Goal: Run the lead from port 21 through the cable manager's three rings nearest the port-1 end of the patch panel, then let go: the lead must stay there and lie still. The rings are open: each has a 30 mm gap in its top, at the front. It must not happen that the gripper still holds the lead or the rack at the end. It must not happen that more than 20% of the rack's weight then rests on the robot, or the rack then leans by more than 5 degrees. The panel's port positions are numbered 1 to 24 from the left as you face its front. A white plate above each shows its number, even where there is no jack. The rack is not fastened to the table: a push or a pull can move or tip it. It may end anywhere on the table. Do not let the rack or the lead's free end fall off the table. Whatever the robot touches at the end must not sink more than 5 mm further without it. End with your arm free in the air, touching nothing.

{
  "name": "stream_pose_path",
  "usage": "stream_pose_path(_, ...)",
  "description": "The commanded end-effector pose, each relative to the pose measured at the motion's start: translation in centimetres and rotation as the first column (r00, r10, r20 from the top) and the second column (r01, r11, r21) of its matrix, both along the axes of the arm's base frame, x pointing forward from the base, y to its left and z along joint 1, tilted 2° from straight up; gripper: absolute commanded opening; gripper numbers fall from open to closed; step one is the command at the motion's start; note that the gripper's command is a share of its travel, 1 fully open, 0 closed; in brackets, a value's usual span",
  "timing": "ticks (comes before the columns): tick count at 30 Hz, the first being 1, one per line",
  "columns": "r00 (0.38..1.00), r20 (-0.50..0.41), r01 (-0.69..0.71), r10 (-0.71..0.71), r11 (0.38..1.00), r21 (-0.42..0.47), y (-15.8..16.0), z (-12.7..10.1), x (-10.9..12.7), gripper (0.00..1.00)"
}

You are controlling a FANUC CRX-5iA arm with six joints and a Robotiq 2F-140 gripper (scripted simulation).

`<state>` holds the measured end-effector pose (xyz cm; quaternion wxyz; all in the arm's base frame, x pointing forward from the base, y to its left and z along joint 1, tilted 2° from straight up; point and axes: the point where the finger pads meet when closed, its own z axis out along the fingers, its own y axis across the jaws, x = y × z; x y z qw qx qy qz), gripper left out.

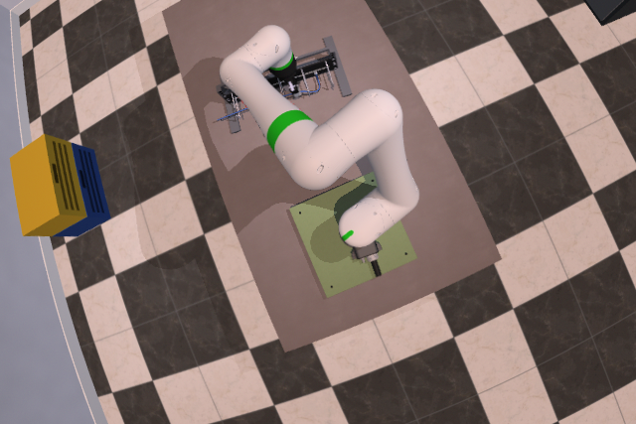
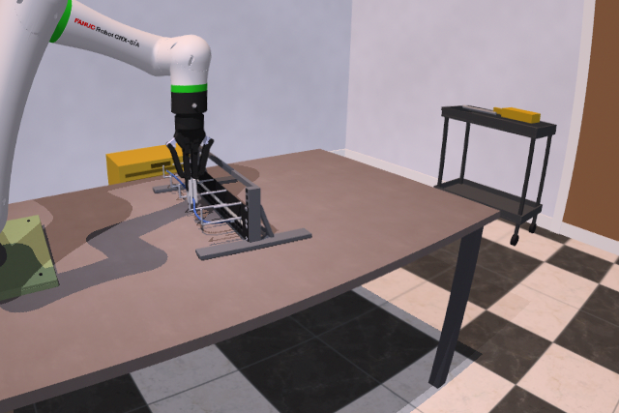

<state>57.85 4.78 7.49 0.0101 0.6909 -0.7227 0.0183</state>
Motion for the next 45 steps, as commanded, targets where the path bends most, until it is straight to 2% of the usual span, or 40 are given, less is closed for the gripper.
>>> stream_pose_path(1,1.000,0.001,0.000,0.000,1.000,-0.001,-0.1,-0.1,0.1,0.00)
stream_pose_path(27,1.000,0.001,0.000,0.000,1.000,-0.001,-0.1,-0.3,0.2,0.00)
stream_pose_path(45,1.000,0.001,0.000,0.000,1.000,-0.001,-0.2,-0.3,2.2,0.00)
